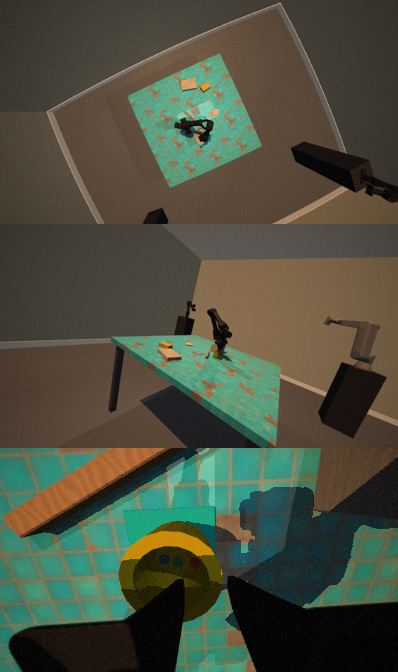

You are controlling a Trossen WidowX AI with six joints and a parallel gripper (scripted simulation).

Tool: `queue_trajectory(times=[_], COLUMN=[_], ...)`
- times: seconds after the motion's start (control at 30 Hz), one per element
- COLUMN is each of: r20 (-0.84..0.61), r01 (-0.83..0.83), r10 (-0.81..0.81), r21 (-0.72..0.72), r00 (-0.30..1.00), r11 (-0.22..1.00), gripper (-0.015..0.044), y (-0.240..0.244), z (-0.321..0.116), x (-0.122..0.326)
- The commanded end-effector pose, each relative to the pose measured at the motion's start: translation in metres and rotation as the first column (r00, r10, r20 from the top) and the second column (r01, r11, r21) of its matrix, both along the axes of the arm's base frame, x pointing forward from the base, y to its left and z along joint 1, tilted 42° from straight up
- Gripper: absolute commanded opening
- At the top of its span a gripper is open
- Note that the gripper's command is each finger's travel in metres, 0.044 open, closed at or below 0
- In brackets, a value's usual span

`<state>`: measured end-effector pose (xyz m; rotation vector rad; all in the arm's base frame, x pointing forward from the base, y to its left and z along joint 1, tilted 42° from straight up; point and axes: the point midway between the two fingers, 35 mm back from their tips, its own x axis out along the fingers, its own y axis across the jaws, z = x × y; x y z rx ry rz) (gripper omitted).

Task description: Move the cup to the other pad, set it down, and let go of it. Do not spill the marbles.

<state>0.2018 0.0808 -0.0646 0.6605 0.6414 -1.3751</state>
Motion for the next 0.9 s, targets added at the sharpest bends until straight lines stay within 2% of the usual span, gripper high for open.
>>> queue_trajectory(times=[0.0,0.27,0.63,0.87], r20=[0.001,0.001,0.001,0.0], r01=[0.004,0.003,-0.002,0.0], r10=[-0.004,-0.003,0.002,0.0], r21=[0.005,0.004,0.0,0.004], r00=[1.0,1.0,1.0,1.0], r11=[1.0,1.0,1.0,1.0], gripper=[0.0147,0.0147,0.0435,0.044], y=[0.006,0.012,0.012,0.031], z=[0.006,0.015,0.014,0.034], x=[-0.001,-0.001,-0.001,-0.001])
